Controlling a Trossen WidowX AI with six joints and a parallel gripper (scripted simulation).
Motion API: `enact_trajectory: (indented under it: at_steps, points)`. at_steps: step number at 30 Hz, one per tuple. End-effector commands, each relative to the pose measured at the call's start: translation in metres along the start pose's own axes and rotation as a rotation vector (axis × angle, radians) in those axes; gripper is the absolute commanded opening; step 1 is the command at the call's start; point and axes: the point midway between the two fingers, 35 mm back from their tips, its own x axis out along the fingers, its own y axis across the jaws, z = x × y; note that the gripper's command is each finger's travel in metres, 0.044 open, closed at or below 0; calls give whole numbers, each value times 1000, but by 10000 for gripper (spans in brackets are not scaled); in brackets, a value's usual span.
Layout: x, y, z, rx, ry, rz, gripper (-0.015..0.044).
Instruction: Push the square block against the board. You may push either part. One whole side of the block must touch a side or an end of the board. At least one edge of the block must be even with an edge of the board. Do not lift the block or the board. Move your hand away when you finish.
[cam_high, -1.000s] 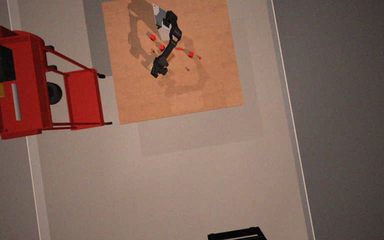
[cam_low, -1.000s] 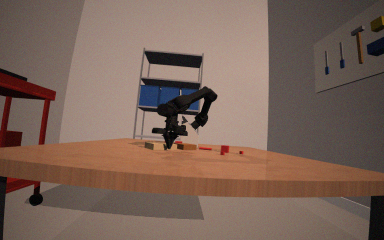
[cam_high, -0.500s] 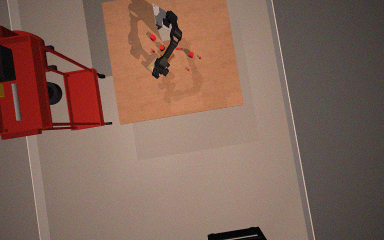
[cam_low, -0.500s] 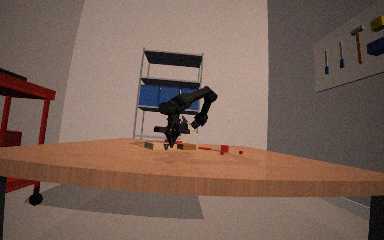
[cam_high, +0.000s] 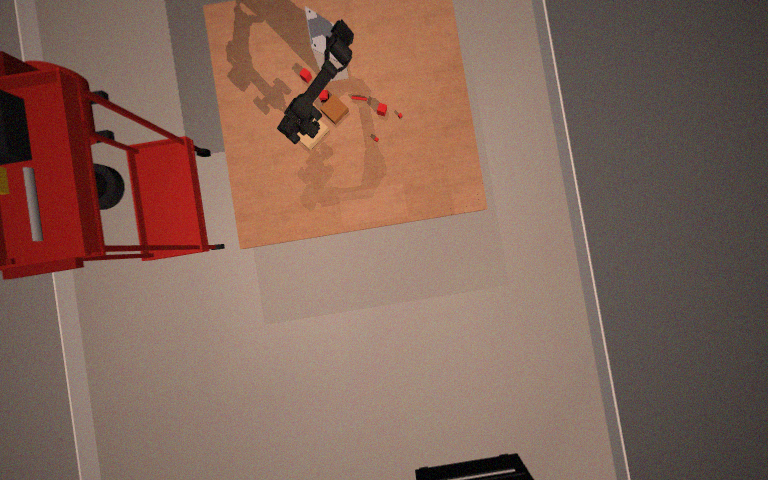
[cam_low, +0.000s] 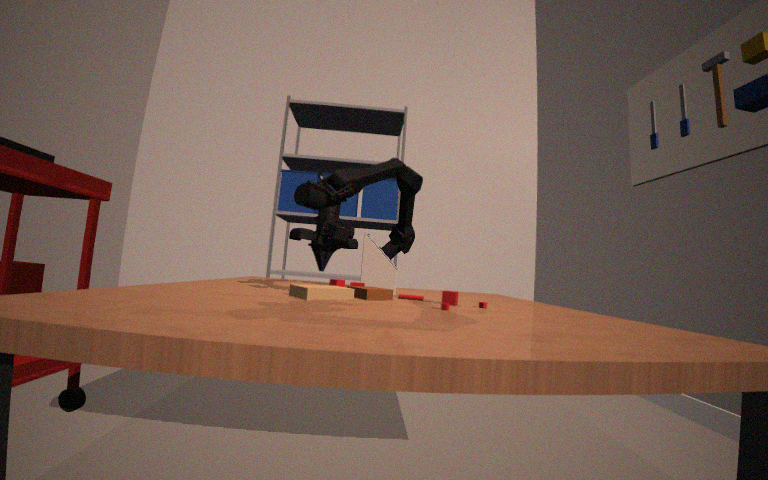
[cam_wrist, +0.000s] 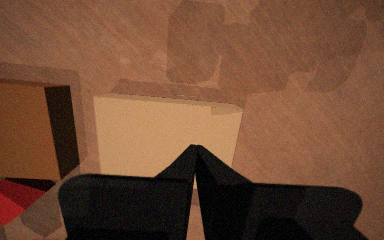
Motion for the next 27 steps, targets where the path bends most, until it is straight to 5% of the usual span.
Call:
enact_trajectory:
  at_steps: [1, 5, 11, 16, 27]
  points:
    - [8, 10, -67, 23, 8, 28, 0]
    - [11, 22, -104, 15, 6, 40, 0]
    - [14, 22, -104, 15, 6, 40, 0]
    - [66, 25, -103, 14, 4, 41, 0]
    - [66, 25, -97, 14, 4, 41, 0]
